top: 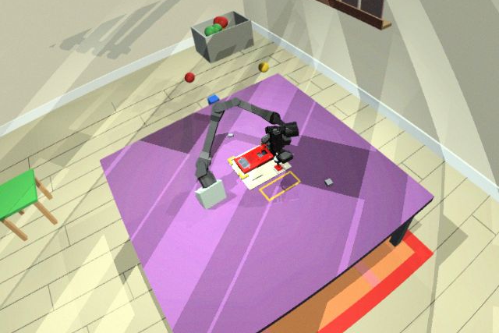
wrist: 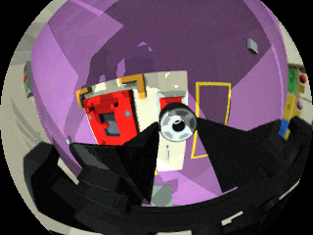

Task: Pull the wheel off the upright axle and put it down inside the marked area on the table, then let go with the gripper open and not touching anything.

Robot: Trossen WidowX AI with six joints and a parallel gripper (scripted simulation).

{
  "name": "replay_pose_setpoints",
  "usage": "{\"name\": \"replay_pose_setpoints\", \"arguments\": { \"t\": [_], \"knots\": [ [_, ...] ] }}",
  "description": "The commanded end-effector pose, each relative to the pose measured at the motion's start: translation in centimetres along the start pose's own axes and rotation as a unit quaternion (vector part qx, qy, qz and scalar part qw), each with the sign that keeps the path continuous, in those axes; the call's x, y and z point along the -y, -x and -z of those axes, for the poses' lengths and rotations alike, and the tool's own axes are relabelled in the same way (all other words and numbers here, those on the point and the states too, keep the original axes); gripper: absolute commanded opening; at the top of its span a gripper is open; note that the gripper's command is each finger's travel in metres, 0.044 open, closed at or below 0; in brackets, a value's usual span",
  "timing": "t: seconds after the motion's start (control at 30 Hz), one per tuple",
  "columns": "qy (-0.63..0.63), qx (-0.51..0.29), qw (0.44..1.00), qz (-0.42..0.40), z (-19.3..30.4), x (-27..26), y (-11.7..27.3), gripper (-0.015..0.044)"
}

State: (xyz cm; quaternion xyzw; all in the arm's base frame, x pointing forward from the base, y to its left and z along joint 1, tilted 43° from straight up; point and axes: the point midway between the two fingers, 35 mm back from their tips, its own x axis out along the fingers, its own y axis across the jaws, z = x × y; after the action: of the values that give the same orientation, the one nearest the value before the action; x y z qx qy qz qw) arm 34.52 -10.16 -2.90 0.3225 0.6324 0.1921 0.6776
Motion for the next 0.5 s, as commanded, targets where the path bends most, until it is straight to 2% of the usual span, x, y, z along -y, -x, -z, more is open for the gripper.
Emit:
{"name": "replay_pose_setpoints", "arguments": {
  "t": [0.0, 0.3, 0.47],
  "knots": [
    [0.002, 0.0, 1.0, 0.002, 0.0, 0.1, 0.4, 0.0],
    [0.002, 0.001, 1.0, 0.003, 0.2, -0.1, 3.7, 0.0],
    [-0.002, -0.001, 1.0, 0.001, 0.5, 0.6, 3.0, 0.0]
  ]
}}
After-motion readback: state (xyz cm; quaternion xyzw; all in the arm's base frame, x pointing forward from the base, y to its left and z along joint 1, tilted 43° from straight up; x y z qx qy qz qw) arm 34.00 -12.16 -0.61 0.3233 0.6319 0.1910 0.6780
